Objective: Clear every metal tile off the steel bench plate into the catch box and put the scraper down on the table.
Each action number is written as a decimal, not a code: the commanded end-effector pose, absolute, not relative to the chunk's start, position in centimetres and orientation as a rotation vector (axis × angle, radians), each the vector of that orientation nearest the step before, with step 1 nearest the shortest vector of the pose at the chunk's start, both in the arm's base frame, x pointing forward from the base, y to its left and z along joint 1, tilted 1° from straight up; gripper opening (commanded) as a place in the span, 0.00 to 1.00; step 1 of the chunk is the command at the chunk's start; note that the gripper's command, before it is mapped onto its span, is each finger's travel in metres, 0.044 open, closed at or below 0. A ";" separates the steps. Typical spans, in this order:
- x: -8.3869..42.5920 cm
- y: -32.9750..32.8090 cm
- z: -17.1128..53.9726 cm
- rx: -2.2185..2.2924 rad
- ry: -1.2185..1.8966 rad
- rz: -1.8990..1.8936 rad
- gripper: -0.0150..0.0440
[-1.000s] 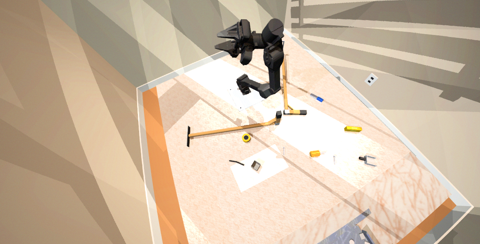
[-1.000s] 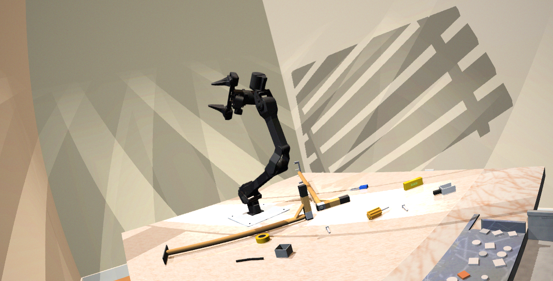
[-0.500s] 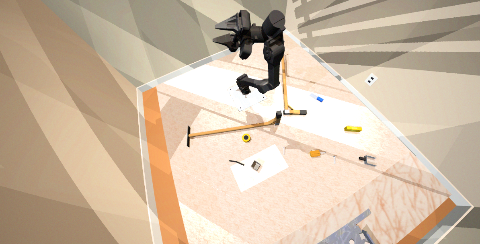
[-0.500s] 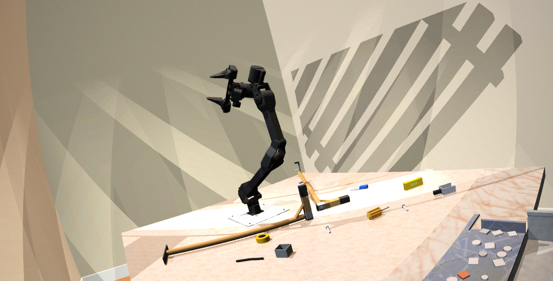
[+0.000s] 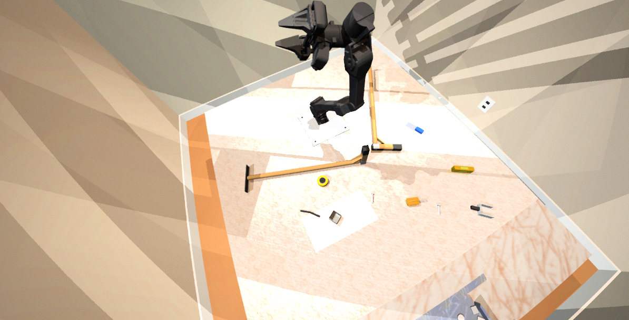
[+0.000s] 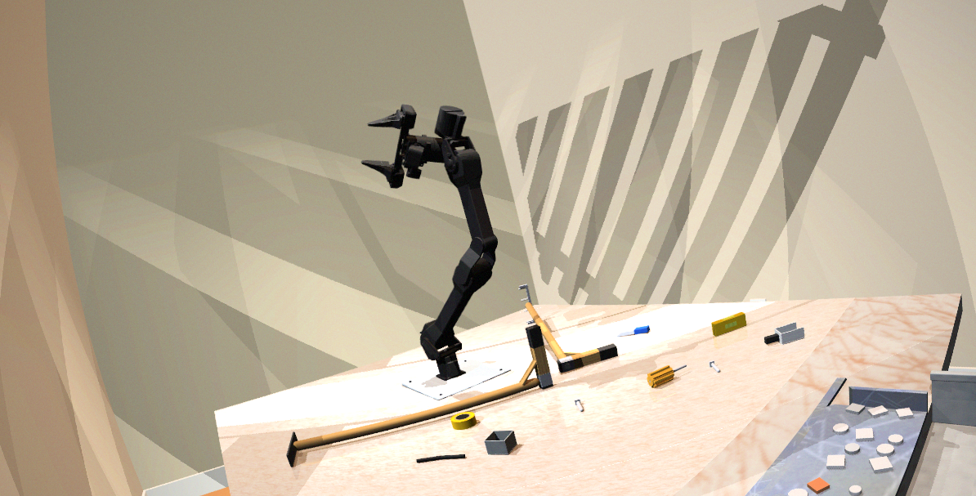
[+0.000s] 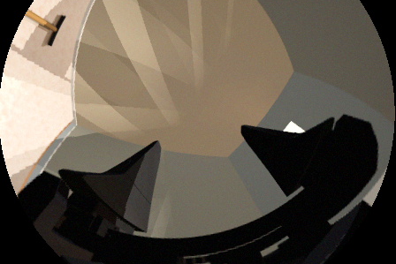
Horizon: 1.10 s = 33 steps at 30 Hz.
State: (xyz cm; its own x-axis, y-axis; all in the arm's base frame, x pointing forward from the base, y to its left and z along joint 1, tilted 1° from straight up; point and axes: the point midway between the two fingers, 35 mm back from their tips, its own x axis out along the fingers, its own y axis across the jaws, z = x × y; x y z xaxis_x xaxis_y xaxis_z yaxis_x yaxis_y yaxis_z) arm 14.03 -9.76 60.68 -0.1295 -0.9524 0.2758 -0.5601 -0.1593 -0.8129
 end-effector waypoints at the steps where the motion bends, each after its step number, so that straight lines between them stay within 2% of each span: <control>1: 13.6 -9.9 61.3 -1.709 1.674 -1.222 1.00; 11: 13.3 -10.0 62.5 -1.715 1.675 -1.225 1.00; 17: 10.6 -9.9 62.9 -1.644 1.665 -1.310 1.00; 33: 7.2 -9.4 62.8 -1.449 1.369 -1.446 1.00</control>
State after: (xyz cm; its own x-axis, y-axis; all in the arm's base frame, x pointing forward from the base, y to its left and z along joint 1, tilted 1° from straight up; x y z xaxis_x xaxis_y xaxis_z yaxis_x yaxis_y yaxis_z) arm 8.21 -9.20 62.84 -0.1601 -0.9472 0.2779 -0.2742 -0.2278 -0.9343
